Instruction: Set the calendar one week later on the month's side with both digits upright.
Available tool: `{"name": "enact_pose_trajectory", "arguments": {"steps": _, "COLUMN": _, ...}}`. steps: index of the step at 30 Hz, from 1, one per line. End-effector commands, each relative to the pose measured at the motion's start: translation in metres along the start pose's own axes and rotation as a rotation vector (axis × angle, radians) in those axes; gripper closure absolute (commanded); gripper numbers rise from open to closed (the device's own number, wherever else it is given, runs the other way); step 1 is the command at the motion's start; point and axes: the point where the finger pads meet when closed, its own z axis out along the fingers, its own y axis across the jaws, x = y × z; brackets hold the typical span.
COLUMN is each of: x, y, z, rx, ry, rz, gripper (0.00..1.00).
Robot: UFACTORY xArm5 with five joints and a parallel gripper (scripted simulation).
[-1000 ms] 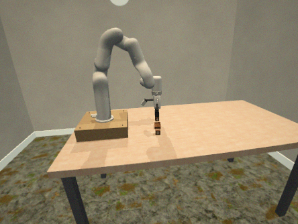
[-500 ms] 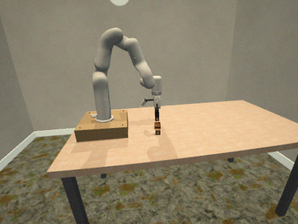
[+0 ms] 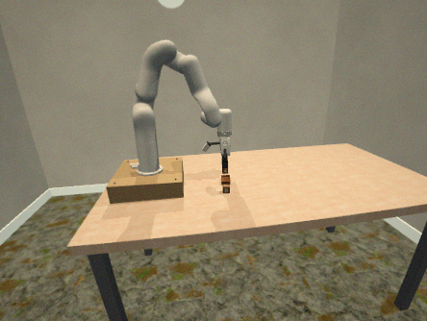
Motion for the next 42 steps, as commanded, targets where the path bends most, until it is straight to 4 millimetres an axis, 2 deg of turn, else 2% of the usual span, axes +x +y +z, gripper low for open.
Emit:
{"name": "enact_pose_trajectory", "arguments": {"steps": 1, "x": -0.001, "y": 0.0, "z": 0.001, "rx": -0.001, "ry": -0.003, "rz": 0.0, "gripper": 0.51}}
{"name": "enact_pose_trajectory", "arguments": {"steps": 15, "x": -0.001, "y": 0.0, "z": 0.022, "rx": -0.001, "ry": -0.003, "rz": 0.0, "gripper": 0.51}}
{"name": "enact_pose_trajectory", "arguments": {"steps": 42, "x": -0.001, "y": 0.0, "z": 0.026, "rx": -0.001, "ry": -0.003, "rz": 0.0, "gripper": 0.51}}
